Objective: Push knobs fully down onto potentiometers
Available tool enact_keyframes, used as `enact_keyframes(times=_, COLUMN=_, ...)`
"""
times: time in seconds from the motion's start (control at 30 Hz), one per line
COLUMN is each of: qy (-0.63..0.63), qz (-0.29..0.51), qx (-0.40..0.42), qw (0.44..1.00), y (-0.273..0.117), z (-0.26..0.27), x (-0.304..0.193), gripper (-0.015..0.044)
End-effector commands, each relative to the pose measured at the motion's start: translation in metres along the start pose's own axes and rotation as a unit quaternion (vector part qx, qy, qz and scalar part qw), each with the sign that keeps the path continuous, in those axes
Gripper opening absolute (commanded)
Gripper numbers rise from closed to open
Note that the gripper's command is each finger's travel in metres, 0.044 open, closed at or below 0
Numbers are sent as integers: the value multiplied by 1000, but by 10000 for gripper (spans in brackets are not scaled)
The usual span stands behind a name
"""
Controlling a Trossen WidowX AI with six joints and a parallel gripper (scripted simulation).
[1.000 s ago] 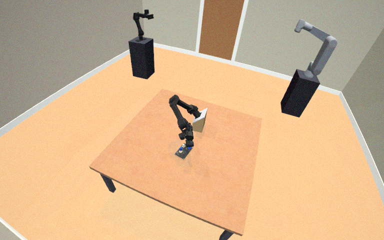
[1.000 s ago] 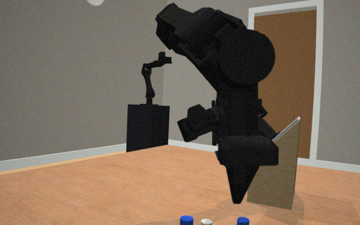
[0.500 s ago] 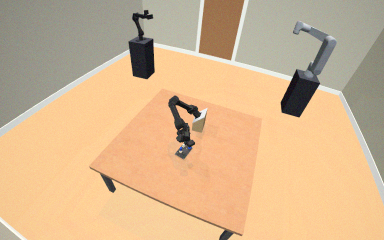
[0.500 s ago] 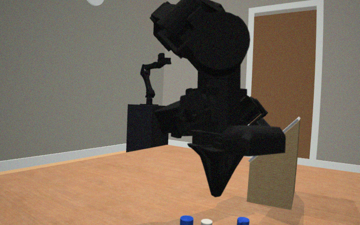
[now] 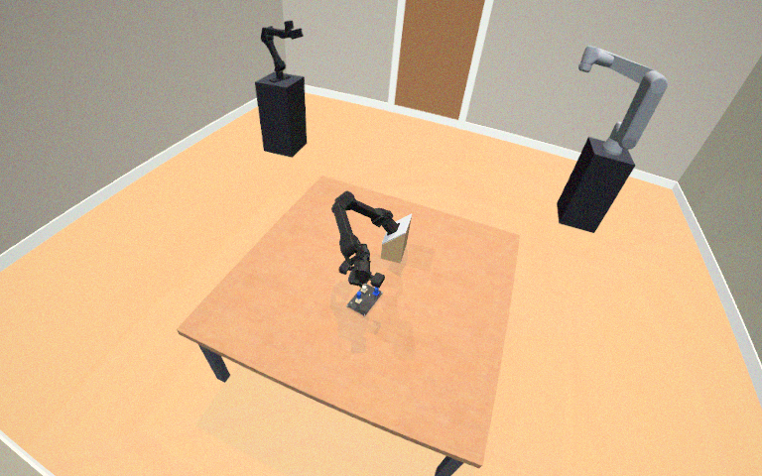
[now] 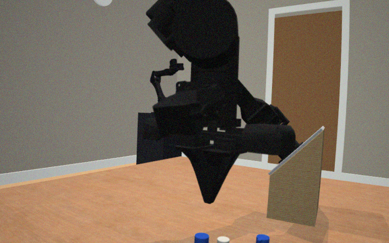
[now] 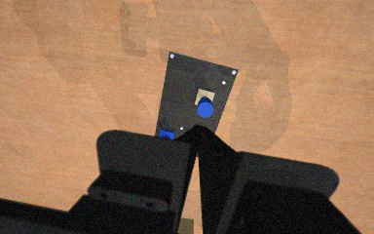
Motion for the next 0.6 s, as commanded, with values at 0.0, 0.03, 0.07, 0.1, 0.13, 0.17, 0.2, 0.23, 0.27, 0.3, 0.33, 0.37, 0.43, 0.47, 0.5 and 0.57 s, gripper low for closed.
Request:
enact_keyframes(times=0.0, qy=-40, qz=-2, qx=-4, qw=999, y=-3, z=-3, x=6, gripper=0)
enact_keyframes(times=0.03, qy=-40, qz=-2, qx=-4, qw=999, y=-3, z=-3, x=6, gripper=0)
enact_keyframes(times=0.07, qy=-40, qz=-2, qx=-4, qw=999, y=-3, z=-3, x=6, gripper=0)
enact_keyframes(times=0.1, qy=-40, qz=-2, qx=-4, qw=999, y=-3, z=-3, x=6, gripper=0)
enact_keyframes(times=0.13, qy=-40, qz=-2, qx=-4, qw=999, y=-3, z=-3, x=6, gripper=0)
enact_keyframes(times=0.17, qy=-40, qz=-2, qx=-4, qw=999, y=0, z=-3, x=6, gripper=0)
enact_keyframes(times=0.2, qy=-40, qz=-2, qx=-4, qw=999, y=7, z=-3, x=6, gripper=0)
enact_keyframes(times=0.23, qy=-40, qz=-2, qx=-4, qw=999, y=15, z=-3, x=6, gripper=0)
enact_keyframes(times=0.27, qy=-40, qz=-2, qx=-4, qw=999, y=17, z=-3, x=6, gripper=0)
enact_keyframes(times=0.3, qy=-40, qz=-2, qx=-4, qw=999, y=17, z=-3, x=6, gripper=0)
enact_keyframes(times=0.33, qy=-40, qz=-2, qx=-4, qw=999, y=17, z=-3, x=6, gripper=0)
enact_keyframes(times=0.37, qy=-40, qz=-2, qx=-4, qw=999, y=17, z=-3, x=6, gripper=0)
enact_keyframes(times=0.43, qy=-40, qz=-2, qx=-4, qw=999, y=17, z=-3, x=6, gripper=0)
enact_keyframes(times=0.47, qy=-40, qz=-2, qx=-4, qw=999, y=18, z=-3, x=6, gripper=0)
enact_keyframes(times=0.5, qy=-40, qz=-2, qx=-4, qw=999, y=18, z=-3, x=6, gripper=0)
enact_keyframes(times=0.57, qy=-40, qz=-2, qx=-4, qw=999, y=20, z=-3, x=6, gripper=0)
Point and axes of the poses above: the point midway between the two fingers, 35 mm back from their tips, its own y axis out along the fingers, its own z axis across the jaws, x = y × z, the point moved 6 cm from there along -y, back along the fingers, and after that the axes turned 8 degrees about y, right-handed, at the moved point
